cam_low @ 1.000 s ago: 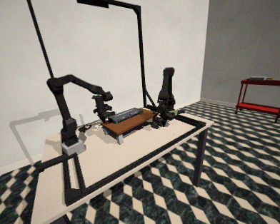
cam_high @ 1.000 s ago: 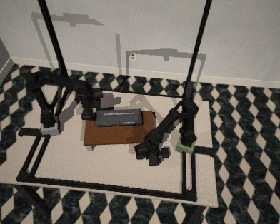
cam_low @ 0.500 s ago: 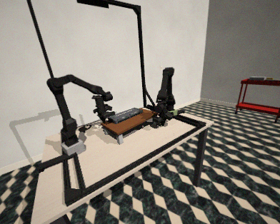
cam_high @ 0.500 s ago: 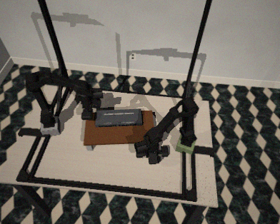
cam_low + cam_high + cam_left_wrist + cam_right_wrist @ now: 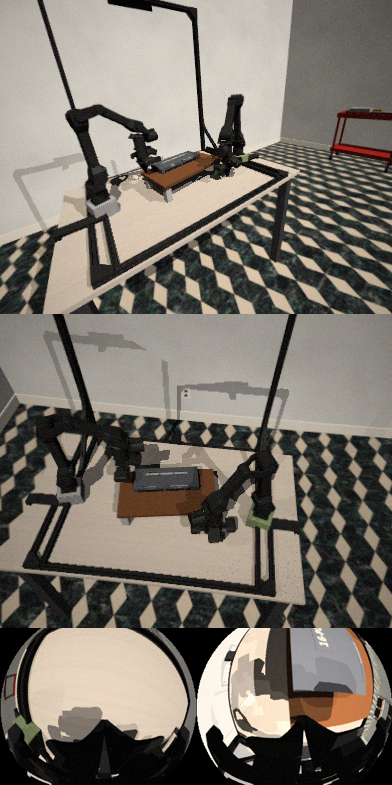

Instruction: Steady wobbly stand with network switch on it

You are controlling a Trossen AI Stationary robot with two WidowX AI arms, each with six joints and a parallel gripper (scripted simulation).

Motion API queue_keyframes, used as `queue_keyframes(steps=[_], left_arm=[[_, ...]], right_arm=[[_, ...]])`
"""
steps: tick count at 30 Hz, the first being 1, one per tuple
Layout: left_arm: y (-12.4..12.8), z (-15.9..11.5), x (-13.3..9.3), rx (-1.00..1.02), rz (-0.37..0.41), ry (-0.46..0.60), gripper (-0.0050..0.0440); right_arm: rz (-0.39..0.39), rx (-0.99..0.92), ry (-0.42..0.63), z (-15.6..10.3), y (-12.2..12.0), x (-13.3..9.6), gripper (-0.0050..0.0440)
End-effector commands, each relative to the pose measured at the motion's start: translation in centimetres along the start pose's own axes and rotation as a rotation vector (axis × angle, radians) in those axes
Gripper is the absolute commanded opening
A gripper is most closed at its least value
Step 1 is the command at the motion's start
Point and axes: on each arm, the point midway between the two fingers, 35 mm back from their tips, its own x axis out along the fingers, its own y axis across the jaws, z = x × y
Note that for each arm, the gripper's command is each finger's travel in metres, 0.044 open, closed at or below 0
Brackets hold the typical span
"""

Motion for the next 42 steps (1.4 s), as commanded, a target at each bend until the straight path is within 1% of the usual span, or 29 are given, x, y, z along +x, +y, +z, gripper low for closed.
queue_keyframes(steps=[1,42], left_arm=[[0.07,-0.41,0.02,-0.001,-0.001,0.004,0.0],[0.07,-1.04,0.02,-0.001,-0.001,0.004,0.0]], right_arm=[[-0.004,0.004,0.013,-0.2,-0.05,0.8,0.0],[-0.004,0.004,0.013,-0.2,-0.05,0.8,0.0]])
